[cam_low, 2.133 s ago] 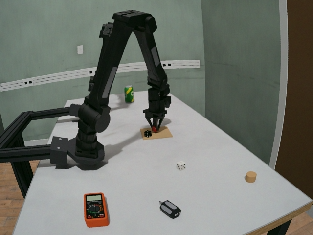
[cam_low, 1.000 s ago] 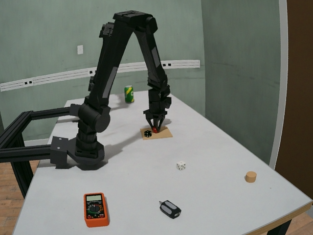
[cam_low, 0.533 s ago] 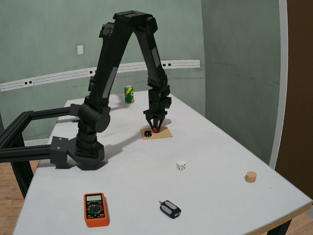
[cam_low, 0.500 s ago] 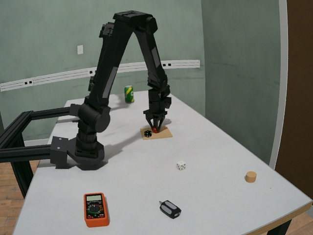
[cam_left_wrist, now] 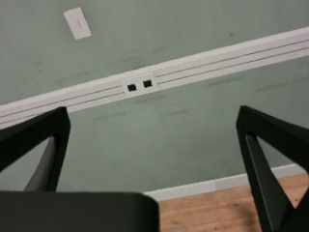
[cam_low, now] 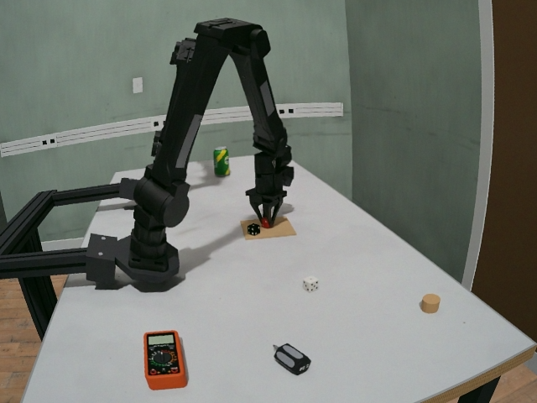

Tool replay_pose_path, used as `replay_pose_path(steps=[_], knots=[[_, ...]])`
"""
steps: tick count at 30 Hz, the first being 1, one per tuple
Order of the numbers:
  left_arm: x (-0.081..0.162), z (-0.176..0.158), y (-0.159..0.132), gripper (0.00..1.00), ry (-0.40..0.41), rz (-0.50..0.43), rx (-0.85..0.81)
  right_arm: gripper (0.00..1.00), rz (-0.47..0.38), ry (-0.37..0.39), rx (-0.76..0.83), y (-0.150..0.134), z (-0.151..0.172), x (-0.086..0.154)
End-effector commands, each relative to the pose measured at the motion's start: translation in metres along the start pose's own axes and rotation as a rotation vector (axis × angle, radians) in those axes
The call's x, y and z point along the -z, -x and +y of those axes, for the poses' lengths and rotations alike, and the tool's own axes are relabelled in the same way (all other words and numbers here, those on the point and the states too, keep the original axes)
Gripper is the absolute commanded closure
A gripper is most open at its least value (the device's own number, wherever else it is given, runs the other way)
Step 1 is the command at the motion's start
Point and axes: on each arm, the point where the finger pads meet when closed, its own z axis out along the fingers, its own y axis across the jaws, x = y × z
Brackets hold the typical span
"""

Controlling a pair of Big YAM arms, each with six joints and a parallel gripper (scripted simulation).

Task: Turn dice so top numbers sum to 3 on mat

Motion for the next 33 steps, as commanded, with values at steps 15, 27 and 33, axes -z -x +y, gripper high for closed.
replay_pose_path(steps=[15, 27, 33], knots=[[0.0053, 0.0062, 0.0046, 0.00, 0.016, -0.004, -0.017, 0.80, -0.048, 0.010, -0.003, 0.0238, 0.0103, 0.0066], [0.0053, 0.0062, 0.0046, 0.00, 0.016, -0.004, -0.017, 0.80, -0.054, 0.011, -0.007, 0.0276, 0.0109, 0.0081], [0.0053, 0.0062, 0.0046, 0.00, 0.016, -0.004, -0.017, 0.80, -0.054, 0.011, -0.006, 0.0277, 0.0110, 0.0081]])
